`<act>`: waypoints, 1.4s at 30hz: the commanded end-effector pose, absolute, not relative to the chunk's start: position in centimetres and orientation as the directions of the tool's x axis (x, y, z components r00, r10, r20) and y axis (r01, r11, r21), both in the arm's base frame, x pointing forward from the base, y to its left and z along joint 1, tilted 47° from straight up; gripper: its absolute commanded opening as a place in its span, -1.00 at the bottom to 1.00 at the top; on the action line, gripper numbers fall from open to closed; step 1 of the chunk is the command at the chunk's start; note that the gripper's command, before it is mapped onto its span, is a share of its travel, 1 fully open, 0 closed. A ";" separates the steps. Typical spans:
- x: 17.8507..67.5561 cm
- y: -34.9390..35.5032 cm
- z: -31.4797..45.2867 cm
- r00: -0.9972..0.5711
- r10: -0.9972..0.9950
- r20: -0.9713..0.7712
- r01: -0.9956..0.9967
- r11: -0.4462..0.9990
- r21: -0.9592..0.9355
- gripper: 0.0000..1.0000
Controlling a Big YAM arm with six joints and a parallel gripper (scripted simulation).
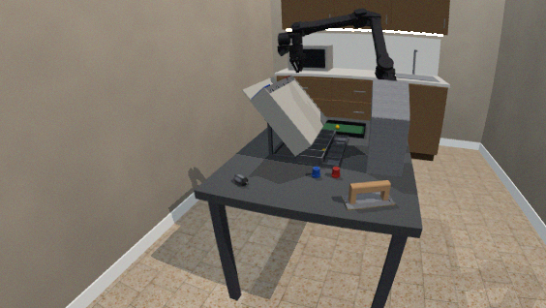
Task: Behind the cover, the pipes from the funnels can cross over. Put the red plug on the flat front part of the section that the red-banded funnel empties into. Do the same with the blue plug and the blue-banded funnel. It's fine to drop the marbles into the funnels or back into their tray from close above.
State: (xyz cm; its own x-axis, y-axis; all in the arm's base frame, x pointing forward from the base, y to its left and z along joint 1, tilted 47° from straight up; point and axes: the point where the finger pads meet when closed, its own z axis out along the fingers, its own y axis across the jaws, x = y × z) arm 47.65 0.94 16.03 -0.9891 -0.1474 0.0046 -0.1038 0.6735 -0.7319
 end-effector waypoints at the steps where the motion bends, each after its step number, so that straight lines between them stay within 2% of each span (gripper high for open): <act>1: 45.9 2.6 17.3 -0.983 -0.175 -0.059 -0.078 0.685 -0.725 0.13; 14: 40.5 1.5 17.0 -0.983 -0.173 -0.058 -0.078 0.685 -0.725 0.13; 24: 40.6 1.6 16.6 -0.983 -0.176 -0.048 -0.087 0.682 -0.726 0.13; 42: 37.9 1.5 14.2 -0.969 -0.233 -0.086 -0.099 0.678 -0.728 0.13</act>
State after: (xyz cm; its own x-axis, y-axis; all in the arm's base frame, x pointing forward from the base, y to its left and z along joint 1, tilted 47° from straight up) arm 38.14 0.27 14.16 -0.9817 -0.1842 -0.0479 -0.0909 0.6748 -0.7324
